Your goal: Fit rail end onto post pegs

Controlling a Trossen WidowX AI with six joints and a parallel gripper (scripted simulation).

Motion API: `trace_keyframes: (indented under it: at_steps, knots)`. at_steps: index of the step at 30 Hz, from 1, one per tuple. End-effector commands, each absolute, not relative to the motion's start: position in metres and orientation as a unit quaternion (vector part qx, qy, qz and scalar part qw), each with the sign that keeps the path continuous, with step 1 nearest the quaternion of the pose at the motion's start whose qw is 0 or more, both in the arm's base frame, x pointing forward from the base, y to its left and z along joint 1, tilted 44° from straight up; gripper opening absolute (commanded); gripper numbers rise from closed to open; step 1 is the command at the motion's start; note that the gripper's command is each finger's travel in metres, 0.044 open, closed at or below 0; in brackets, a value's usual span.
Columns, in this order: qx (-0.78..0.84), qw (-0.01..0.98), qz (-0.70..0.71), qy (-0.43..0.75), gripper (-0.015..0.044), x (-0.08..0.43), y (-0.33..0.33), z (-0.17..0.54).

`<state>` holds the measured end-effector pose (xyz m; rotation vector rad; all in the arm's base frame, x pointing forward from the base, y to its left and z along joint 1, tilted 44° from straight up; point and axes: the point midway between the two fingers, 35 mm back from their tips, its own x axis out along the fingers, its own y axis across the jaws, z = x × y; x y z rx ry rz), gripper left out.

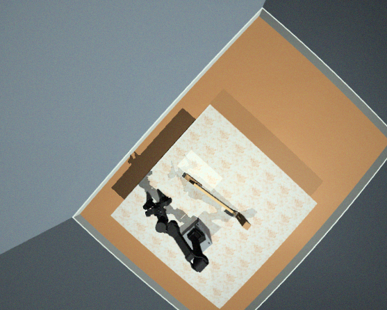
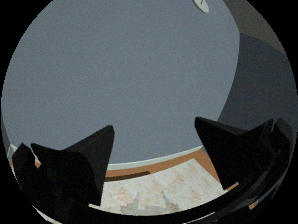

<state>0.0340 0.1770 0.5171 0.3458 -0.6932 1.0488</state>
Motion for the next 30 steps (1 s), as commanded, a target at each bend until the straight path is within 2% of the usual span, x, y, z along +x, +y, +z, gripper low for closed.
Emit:
trace_keyframes:
  at_steps: [1, 8, 17, 23, 30]
  knots:
    - [0.155, 0.796, 0.487, -0.324, 0.0426, 0.034, 0.179, 0.516]
    - [-0.073, 0.82, 0.456, -0.339, 0.044, 0.06, 0.25, 0.478]
    - [-0.352, 0.79, 0.423, -0.269, 0.044, 0.148, 0.312, 0.389]
    - [-0.488, 0.743, 0.421, -0.179, 0.044, 0.219, 0.315, 0.315]
    - [-0.584, 0.676, 0.445, -0.052, 0.044, 0.293, 0.28, 0.225]
